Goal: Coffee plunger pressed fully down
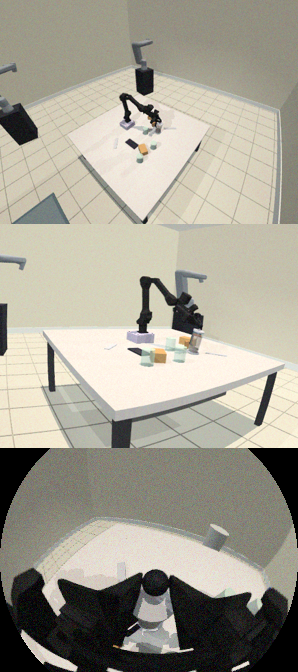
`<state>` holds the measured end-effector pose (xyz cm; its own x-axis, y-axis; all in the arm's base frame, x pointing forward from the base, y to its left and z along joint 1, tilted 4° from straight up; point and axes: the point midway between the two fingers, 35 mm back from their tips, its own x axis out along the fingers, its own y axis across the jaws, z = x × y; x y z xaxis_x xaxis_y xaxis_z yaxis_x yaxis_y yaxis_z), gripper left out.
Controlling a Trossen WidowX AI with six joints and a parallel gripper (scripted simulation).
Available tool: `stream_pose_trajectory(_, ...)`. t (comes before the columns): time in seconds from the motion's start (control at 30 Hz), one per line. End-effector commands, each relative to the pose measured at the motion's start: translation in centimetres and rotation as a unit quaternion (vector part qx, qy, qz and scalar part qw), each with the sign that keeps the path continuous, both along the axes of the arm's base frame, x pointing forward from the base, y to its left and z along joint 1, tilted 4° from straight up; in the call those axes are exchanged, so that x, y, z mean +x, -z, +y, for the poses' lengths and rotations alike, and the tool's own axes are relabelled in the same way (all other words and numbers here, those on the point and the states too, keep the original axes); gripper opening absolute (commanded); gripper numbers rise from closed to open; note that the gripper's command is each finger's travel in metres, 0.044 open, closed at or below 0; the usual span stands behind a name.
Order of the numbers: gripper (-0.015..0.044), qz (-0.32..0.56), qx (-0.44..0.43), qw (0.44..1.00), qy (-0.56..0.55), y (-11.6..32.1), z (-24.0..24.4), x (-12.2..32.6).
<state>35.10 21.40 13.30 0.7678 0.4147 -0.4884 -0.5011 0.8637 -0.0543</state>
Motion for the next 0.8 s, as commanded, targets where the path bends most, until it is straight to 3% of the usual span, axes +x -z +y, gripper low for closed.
stream_pose_trajectory(0.0,0.0151,0.0,0.0,1.0,0.0,0.0,0.0,0.0)
stream_pose_trajectory(0.37,0.0439,0.0,0.0,1.0,0.0,0.0,0.0,0.0)
stream_pose_trajectory(0.53,0.044,0.001,-0.001,1.0,0.0,-0.8,0.0,-0.1)
stream_pose_trajectory(0.77,0.044,0.005,-0.006,1.0,-0.001,-7.9,-0.7,-2.4)
